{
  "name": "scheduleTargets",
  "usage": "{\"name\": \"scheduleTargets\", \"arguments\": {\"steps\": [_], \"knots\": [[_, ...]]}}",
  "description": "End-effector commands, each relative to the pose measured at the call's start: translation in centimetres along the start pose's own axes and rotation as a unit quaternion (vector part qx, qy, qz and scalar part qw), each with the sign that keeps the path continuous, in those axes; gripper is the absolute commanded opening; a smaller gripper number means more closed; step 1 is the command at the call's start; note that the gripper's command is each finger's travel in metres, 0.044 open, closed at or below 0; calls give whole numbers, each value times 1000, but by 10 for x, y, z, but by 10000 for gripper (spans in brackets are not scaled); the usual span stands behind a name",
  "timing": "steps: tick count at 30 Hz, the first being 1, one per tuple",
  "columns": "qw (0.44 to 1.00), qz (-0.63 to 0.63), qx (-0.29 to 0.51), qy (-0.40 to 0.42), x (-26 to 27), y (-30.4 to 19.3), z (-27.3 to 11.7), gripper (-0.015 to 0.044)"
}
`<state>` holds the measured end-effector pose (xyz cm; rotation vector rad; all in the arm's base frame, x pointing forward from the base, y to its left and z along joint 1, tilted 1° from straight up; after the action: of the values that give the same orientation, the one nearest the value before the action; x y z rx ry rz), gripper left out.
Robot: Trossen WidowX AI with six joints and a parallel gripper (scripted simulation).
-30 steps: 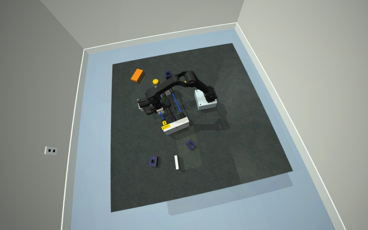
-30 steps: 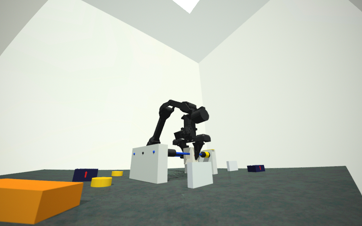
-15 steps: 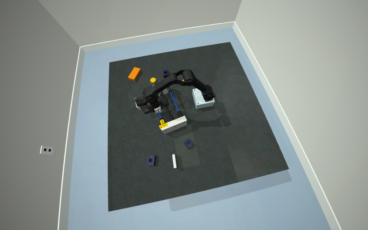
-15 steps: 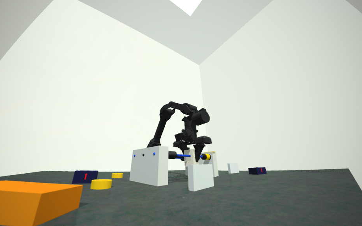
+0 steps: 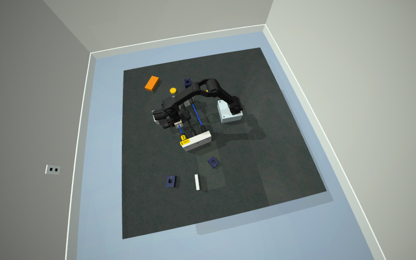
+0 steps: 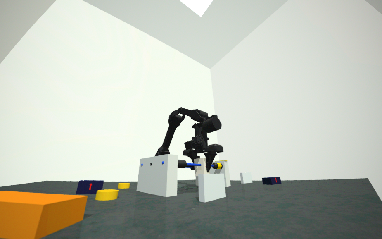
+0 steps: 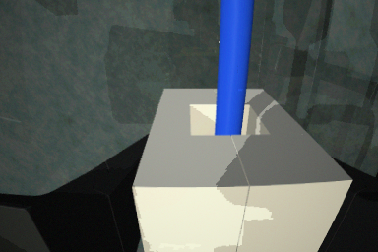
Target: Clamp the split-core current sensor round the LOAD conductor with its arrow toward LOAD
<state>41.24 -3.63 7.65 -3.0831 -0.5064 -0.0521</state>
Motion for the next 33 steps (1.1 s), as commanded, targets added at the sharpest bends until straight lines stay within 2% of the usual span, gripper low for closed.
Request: {"name": "scheduleTargets", "arguments": {"steps": [1,16,23,33], "knots": [[1000,0,0,0,0,0,0,267],[1000,0,0,0,0,0,0,267],[1000,0,0,0,0,0,0,440],[1000,0,0,0,1,1,-9,440]]}}
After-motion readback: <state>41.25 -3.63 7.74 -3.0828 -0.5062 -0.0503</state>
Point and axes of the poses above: the point midway between the two fingers, 35 mm back from their tips, its own z axis out along the fingers, its own x axis across the jaws, y = z × x, the point moved 4 cm from there along -z, back along the fingers, and after that the axes turned 15 degrees about -z, right-handed, at the moved point
